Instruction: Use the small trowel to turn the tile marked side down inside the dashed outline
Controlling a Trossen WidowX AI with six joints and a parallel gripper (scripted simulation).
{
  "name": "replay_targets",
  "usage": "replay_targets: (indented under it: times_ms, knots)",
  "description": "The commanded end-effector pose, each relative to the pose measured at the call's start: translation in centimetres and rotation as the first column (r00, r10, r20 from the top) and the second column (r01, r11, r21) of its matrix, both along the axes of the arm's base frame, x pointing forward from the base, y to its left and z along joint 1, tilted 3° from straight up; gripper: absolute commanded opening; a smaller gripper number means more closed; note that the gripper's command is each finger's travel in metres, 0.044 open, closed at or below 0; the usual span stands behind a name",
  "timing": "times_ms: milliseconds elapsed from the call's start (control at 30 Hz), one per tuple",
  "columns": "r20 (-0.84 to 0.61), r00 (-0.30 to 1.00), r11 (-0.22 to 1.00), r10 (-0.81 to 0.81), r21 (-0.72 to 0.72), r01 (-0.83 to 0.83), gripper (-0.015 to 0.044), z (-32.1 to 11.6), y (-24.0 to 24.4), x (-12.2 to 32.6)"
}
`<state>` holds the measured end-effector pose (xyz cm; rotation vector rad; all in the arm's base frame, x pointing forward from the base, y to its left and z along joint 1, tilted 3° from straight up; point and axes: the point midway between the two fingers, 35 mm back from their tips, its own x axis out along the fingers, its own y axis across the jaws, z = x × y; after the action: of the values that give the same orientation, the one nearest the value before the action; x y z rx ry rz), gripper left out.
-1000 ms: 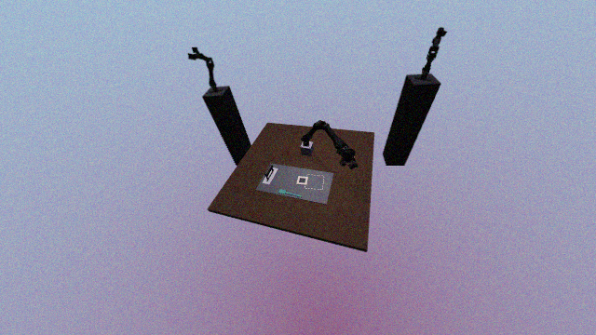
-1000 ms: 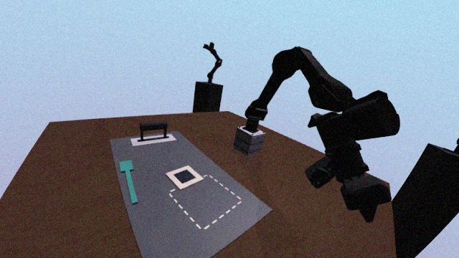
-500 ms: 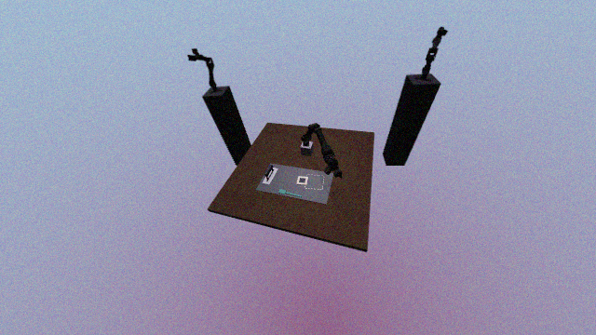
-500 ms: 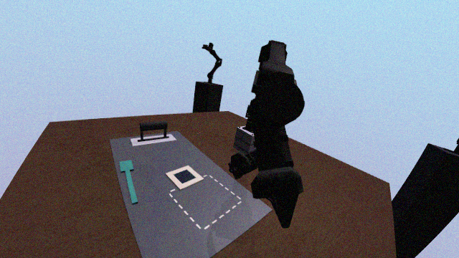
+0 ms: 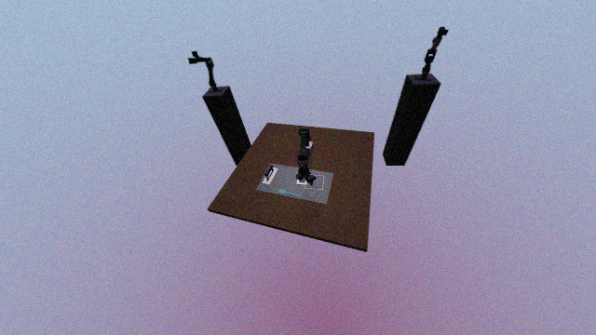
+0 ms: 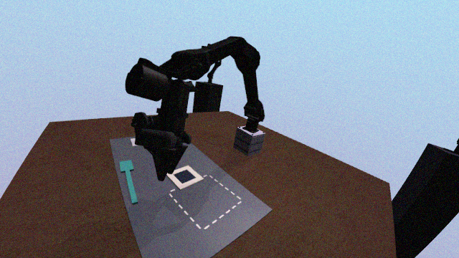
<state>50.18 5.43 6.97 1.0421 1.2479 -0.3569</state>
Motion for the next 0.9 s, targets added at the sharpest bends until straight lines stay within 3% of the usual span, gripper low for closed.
replay_targets:
  times_ms: [0, 300, 600, 733, 867]
  knots:
    - [0.004, 0.998, 0.993, 0.065, -0.101, -0.064, 0.027, -0.5, -6.0, -0.2]
    - [-0.083, 0.96, 0.912, 0.268, -0.3, -0.281, 0.027, -1.7, -21.4, -4.3]
    - [-0.243, 0.841, 0.767, 0.484, -0.344, -0.541, 0.027, -2.5, -34.7, -13.6]
    - [-0.291, 0.773, 0.705, 0.563, -0.318, -0.633, 0.027, -2.7, -38.6, -18.1]
    - [-0.293, 0.77, 0.702, 0.567, -0.316, -0.638, 0.027, -2.7, -38.8, -18.3]
